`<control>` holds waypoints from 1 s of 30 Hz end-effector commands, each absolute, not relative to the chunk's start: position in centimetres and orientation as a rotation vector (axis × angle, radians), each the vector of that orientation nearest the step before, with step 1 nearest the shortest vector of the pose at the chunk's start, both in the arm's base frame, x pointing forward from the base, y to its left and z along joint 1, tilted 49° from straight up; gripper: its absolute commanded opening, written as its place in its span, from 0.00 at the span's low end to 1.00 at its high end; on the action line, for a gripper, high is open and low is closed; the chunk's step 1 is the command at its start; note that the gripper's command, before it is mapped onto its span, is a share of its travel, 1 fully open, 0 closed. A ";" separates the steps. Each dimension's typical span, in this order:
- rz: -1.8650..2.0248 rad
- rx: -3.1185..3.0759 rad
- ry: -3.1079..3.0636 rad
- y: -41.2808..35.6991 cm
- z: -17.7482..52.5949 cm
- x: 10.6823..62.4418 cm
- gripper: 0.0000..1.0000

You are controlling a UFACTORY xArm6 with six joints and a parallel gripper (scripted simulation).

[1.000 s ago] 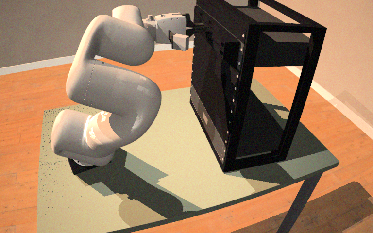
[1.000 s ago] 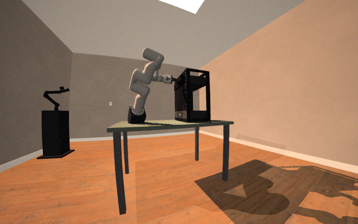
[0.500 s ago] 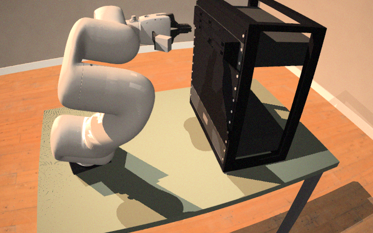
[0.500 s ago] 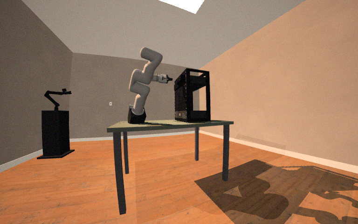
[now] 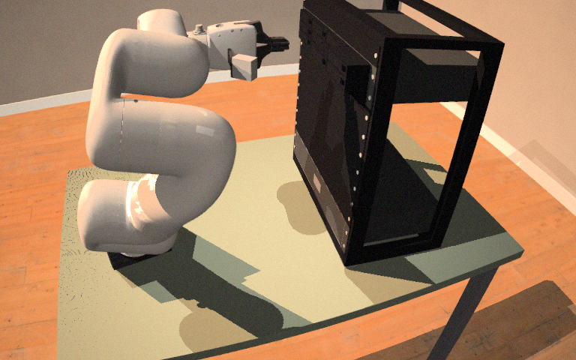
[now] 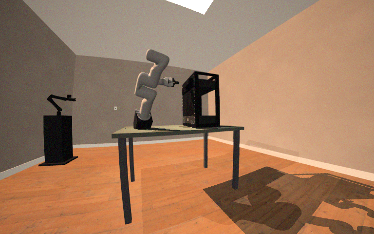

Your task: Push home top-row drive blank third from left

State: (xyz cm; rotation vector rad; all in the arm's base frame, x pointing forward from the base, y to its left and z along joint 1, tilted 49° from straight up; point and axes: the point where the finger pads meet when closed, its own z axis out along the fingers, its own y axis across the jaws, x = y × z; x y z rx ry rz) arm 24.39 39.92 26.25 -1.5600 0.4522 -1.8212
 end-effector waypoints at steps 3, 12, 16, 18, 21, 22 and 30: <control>-1.819 -1.558 0.454 39.6 25.8 21.9 0.00; -1.819 -1.558 0.454 38.8 24.8 17.5 0.00; -1.819 -1.558 0.454 38.5 24.4 15.8 0.00; -1.819 -1.558 0.454 38.3 24.1 14.7 0.00; -1.819 -1.558 0.454 38.1 23.8 13.3 0.00; -1.819 -1.558 0.454 38.0 23.7 12.9 0.00; -1.819 -1.558 0.454 37.7 23.3 11.3 0.00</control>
